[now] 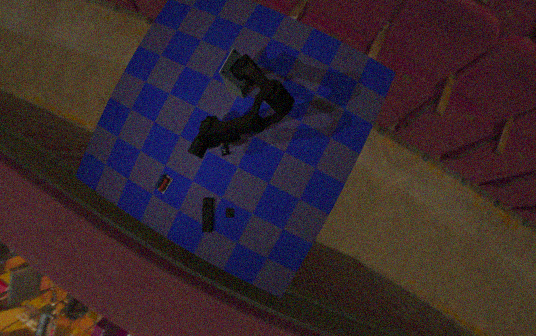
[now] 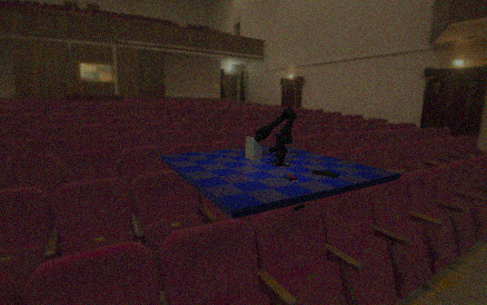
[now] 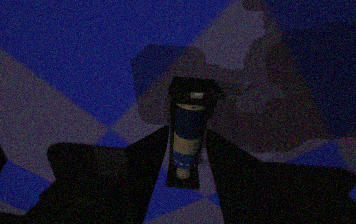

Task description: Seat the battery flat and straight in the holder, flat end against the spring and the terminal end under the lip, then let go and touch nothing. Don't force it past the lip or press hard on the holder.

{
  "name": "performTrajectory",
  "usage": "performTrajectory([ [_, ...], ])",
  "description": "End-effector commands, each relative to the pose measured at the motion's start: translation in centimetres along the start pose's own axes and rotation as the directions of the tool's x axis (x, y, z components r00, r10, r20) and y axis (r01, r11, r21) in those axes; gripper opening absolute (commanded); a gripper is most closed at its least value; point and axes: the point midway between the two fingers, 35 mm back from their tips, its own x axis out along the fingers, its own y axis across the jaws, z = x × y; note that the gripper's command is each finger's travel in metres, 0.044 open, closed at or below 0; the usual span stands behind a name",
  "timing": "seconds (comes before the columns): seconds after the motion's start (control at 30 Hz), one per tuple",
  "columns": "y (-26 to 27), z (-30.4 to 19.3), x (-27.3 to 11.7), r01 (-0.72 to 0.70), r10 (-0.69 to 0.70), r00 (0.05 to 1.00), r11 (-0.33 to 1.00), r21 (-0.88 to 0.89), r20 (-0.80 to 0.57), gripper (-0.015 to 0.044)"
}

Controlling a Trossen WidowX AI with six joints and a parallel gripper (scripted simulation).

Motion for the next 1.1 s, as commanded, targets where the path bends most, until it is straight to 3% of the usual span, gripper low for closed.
performTrajectory([
  [0.0,0.0,0.0,-0.4,0.0,0.0,1.0,1.0,-0.001,0.001,0.0177],
  [0.3,0.0,-0.2,-1.4,-0.001,0.001,1.0,1.0,0.0,0.001,0.0177],
  [0.63,0.1,-0.7,-7.6,-0.004,0.004,1.0,1.0,0.001,0.004,0.044],
  [1.07,0.0,-0.6,-8.8,-0.003,0.003,1.0,1.0,-0.001,0.003,0.044],
])
